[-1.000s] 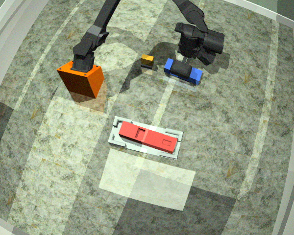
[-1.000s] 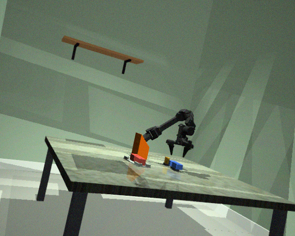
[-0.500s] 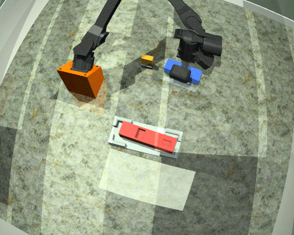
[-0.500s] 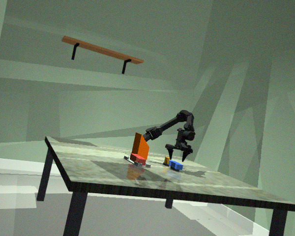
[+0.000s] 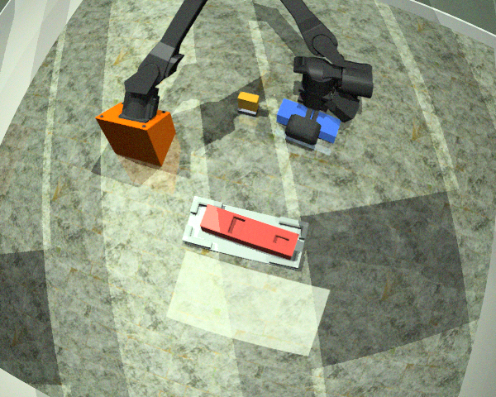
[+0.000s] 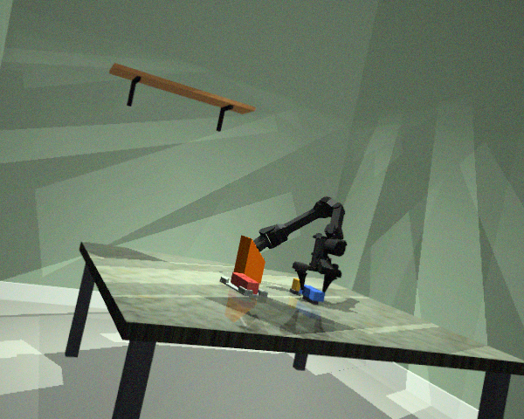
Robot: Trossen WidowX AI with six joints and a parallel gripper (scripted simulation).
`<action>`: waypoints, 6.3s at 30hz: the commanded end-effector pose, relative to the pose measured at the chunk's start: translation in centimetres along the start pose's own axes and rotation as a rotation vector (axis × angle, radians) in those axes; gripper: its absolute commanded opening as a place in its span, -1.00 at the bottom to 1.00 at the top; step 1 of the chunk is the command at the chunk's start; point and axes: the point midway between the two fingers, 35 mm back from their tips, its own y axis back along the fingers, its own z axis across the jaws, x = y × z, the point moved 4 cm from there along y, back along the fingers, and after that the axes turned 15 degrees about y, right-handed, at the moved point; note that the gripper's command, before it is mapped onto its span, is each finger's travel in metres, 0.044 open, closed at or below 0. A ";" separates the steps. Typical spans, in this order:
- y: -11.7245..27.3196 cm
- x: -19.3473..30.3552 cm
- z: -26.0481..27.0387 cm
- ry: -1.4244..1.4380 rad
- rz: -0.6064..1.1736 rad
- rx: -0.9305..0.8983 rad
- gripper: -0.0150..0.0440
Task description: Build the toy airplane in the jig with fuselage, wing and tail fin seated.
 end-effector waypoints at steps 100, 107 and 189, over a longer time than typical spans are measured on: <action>10.4 1.0 -7.3 -0.381 0.005 0.038 -0.49; 10.2 1.7 -9.5 -0.498 0.002 0.044 -0.49; 6.7 12.5 -24.7 -1.535 -0.004 0.022 0.17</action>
